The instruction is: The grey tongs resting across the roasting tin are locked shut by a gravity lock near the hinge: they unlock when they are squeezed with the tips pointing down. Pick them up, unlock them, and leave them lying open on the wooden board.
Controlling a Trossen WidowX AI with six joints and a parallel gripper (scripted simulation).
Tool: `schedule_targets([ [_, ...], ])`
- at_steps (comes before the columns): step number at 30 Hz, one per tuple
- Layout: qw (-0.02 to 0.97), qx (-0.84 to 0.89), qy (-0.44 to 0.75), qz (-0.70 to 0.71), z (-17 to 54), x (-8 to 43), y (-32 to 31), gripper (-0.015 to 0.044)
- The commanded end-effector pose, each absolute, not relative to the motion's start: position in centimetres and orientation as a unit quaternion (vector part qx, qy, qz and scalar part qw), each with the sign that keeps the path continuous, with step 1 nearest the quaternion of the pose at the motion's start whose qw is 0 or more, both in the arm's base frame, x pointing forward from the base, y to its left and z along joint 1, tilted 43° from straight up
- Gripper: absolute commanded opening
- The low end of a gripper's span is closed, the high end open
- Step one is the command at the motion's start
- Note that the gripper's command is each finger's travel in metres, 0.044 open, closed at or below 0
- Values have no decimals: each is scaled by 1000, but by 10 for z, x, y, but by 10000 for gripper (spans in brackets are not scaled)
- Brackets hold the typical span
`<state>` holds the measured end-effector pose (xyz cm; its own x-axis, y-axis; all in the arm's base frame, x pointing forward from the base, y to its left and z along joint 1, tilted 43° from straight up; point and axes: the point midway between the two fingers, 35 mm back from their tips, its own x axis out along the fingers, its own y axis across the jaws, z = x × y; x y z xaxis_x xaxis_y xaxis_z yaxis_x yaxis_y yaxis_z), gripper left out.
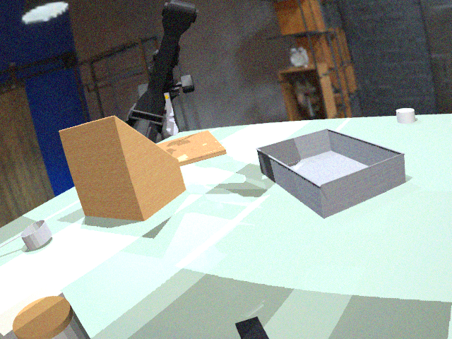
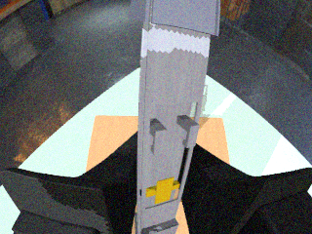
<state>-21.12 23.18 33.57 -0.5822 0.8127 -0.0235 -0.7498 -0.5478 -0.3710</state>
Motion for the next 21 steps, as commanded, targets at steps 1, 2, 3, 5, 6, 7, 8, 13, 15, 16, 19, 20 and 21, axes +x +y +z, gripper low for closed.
schedule_targets([
  [1,441,-56,-191,875,343,-205,221,-150],
  [2,440,-49,-197,875,343,-204,219,-150],
  [3,440,-41,-203,874,344,-202,217,-150],
  [5,438,-25,-215,873,344,-200,213,-150],
  [6,437,-18,-221,872,345,-198,210,-150],
  [7,437,-10,-227,871,345,-197,208,-150],
  [8,436,-2,-233,869,345,-195,206,-150],
  [13,434,24,-255,864,346,-190,198,-150],
  [15,434,24,-255,864,346,-190,198,-150],
  [16,434,24,-255,864,346,-190,198,-150],
  [19,434,24,-255,864,346,-190,198,-150],
  [20,434,24,-255,864,346,-190,198,-150],
  [21,434,24,-255,864,346,-190,198,-150],
])
